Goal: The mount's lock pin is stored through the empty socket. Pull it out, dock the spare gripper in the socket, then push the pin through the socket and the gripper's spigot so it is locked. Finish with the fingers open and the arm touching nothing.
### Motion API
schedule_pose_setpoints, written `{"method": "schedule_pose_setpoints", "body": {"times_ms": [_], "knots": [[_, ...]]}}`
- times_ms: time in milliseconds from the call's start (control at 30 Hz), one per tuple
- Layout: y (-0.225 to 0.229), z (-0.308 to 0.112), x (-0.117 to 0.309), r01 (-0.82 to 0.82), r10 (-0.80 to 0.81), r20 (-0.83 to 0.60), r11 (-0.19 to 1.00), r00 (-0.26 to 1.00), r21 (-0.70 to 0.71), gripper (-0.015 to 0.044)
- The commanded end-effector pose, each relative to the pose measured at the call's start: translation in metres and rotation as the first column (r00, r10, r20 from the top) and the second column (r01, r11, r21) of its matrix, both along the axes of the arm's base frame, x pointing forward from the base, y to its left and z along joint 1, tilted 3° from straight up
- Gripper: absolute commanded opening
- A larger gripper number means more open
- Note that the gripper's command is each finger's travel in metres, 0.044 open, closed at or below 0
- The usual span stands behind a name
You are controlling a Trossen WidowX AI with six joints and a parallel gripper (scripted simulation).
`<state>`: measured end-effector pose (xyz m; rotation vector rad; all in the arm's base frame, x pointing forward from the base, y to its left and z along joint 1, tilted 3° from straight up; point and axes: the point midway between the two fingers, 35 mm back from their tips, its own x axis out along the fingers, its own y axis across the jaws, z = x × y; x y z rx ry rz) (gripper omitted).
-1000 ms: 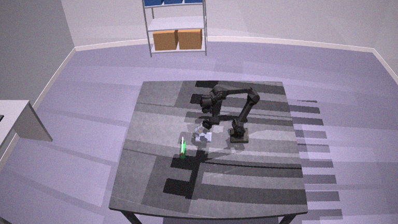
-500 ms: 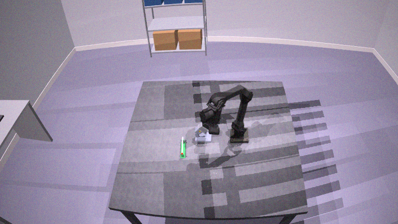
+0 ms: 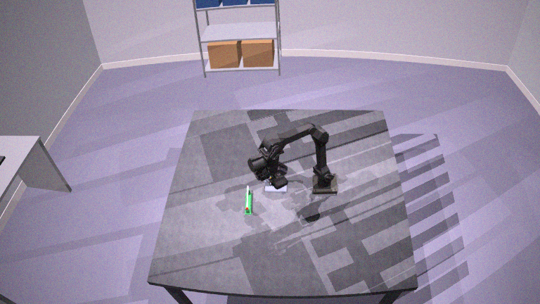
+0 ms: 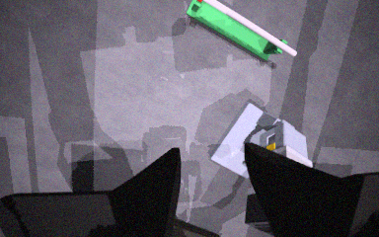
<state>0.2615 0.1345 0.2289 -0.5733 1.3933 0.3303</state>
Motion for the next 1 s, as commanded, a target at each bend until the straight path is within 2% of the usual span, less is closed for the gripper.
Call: {"method": "schedule_pose_setpoints", "body": {"times_ms": [0, 400, 967], "knots": [[-0.005, -0.015, 0.068, -0.425, 0.415, -0.102, 0.898, 0.904, -0.113, 0.0180], [-0.022, -0.049, 0.128, -0.778, 0.731, -0.277, 0.617, 0.624, -0.123, 0.0180], [-0.022, -0.055, 0.129, -0.785, 0.736, -0.284, 0.608, 0.614, -0.122, 0.0180]]}}
